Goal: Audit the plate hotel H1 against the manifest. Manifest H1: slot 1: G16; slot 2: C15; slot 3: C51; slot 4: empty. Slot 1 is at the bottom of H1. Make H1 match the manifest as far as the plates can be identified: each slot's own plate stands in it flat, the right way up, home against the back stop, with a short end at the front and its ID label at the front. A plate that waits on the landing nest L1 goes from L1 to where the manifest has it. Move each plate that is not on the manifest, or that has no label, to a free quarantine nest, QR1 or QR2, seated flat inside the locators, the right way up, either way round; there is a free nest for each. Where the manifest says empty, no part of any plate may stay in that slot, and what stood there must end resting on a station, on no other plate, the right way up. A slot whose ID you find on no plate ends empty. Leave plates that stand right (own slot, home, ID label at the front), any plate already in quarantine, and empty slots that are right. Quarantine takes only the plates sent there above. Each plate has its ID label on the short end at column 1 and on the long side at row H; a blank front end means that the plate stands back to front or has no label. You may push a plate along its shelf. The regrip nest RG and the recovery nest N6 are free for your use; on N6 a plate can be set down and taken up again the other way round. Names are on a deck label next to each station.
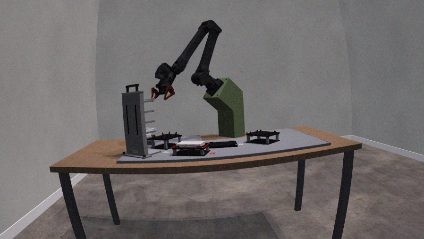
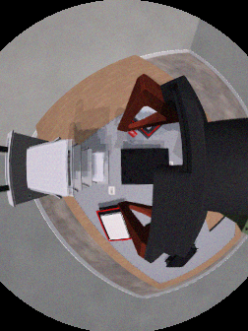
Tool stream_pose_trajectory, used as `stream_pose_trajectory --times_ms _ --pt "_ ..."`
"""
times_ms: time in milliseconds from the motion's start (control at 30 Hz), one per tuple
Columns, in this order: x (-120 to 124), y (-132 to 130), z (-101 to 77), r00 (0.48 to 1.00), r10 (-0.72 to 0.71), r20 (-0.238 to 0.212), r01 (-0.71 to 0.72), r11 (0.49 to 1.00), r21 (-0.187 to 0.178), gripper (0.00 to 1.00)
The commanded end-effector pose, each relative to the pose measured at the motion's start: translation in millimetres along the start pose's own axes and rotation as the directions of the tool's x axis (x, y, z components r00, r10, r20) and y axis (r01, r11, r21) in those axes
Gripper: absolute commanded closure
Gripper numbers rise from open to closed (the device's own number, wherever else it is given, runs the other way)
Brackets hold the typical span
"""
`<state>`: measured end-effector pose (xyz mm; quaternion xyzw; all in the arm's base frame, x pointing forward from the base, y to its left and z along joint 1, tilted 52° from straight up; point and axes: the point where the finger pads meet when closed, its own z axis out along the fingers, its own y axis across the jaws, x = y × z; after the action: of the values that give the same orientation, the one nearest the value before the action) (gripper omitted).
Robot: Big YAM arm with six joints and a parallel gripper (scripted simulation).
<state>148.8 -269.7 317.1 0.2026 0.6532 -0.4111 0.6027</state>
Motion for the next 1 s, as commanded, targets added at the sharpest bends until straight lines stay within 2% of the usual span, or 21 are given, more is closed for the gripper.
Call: stream_pose_trajectory --times_ms 0,967 --pt "-42.1 -6.2 7.7 0.996 -0.043 0.074 0.043 0.999 0.002 0.00" --pt "-65.9 -5.6 31.4 0.996 -0.037 0.075 0.037 0.999 0.003 0.00"
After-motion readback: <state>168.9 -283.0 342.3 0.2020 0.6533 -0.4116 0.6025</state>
